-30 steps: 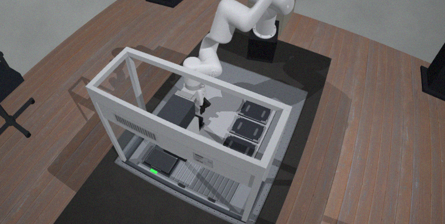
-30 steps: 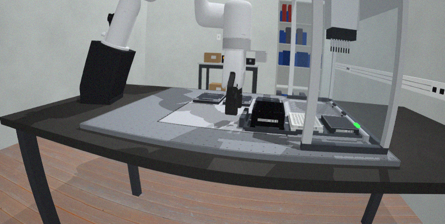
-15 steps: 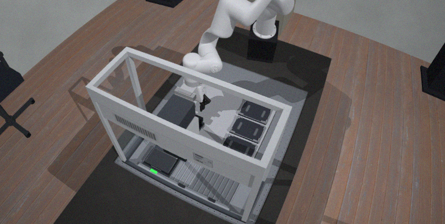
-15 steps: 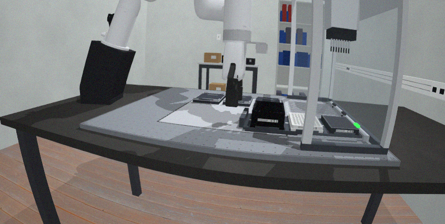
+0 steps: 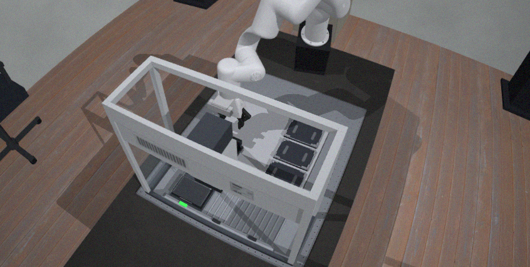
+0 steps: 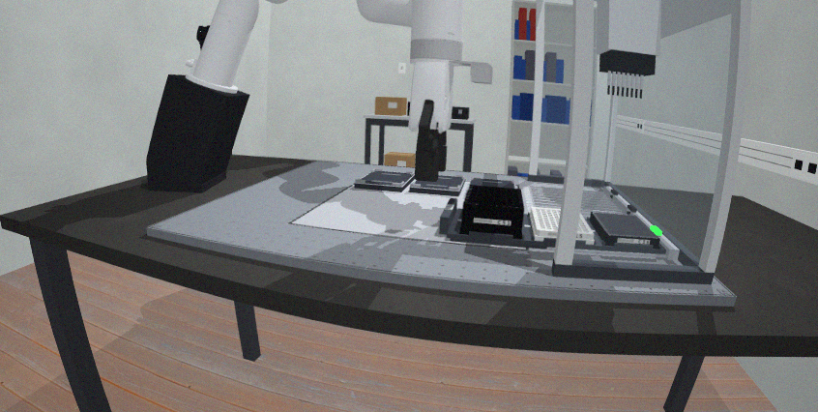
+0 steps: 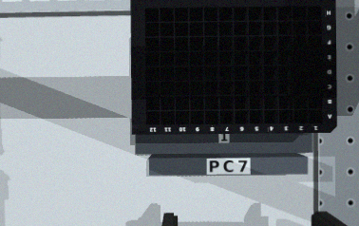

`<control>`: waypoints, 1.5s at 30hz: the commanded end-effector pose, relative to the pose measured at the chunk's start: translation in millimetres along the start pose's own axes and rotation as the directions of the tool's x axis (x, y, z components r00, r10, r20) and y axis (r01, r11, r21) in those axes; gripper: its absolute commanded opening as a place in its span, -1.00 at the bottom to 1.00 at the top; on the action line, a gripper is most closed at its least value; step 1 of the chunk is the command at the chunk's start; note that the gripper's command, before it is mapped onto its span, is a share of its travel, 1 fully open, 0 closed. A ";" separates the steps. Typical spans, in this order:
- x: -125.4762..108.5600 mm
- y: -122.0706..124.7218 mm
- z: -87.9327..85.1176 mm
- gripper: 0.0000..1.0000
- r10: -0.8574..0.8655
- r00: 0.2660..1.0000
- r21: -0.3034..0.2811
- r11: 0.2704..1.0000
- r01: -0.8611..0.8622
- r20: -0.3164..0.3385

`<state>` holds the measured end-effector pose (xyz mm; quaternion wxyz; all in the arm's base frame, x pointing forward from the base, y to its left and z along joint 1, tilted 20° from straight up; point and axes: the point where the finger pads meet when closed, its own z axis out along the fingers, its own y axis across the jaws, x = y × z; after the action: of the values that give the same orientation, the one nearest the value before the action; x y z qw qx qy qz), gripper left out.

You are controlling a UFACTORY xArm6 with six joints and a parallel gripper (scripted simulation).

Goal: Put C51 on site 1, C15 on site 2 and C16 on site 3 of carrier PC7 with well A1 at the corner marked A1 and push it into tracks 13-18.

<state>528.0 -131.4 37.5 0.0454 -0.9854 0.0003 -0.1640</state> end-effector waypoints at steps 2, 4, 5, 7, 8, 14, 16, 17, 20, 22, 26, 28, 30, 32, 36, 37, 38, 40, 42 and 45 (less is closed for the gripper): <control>2.0 0.5 -10.3 0.63 0.000 1.000 -0.002 1.000 0.000 -0.004; 2.0 0.5 -13.6 0.63 0.000 1.000 -0.002 1.000 0.000 -0.004; 2.0 0.5 -15.3 0.63 0.000 1.000 -0.002 1.000 0.000 -0.004; 2.0 0.5 -18.6 0.63 0.000 1.000 -0.002 1.000 0.000 -0.004; 2.0 0.5 -20.3 0.63 0.000 1.000 -0.002 1.000 0.000 -0.004; 2.0 0.5 -27.0 0.63 0.000 1.000 -0.002 1.000 0.000 -0.004; 2.0 0.5 -30.3 0.63 0.000 1.000 -0.002 1.000 0.000 -0.004; 2.0 0.5 -32.0 0.63 0.000 1.000 -0.002 1.000 0.000 -0.004; 2.0 0.5 -37.0 0.63 0.000 1.000 -0.002 1.000 0.000 -0.004; 2.0 0.5 -40.4 0.63 0.000 1.000 -0.002 1.000 0.000 -0.004; 2.0 0.5 -47.0 0.63 0.000 1.000 -0.002 1.000 0.000 -0.004; 2.0 0.5 -47.0 0.63 0.000 1.000 -0.002 1.000 0.000 -0.004; 2.0 0.5 -50.4 0.63 0.000 1.000 -0.002 1.000 0.000 -0.004; 2.0 0.5 -53.7 0.63 0.000 1.000 -0.002 1.000 0.000 -0.004; 2.0 0.4 -60.4 0.63 0.000 1.000 -0.002 1.000 0.000 -0.004; 1.9 0.4 -62.1 0.63 0.000 1.000 -0.002 1.000 0.000 -0.004; 1.9 0.4 -63.7 0.63 0.000 1.000 -0.002 1.000 0.000 -0.004; 1.9 0.4 -67.1 0.63 0.000 1.000 -0.002 1.000 0.000 -0.004; 1.9 0.4 -70.4 0.63 0.000 1.000 -0.002 1.000 0.000 -0.004; 1.9 0.4 -72.1 0.63 0.000 1.000 -0.002 1.000 0.000 -0.004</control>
<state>506.4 -137.6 101.8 0.0452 -0.9853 0.0004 -0.1645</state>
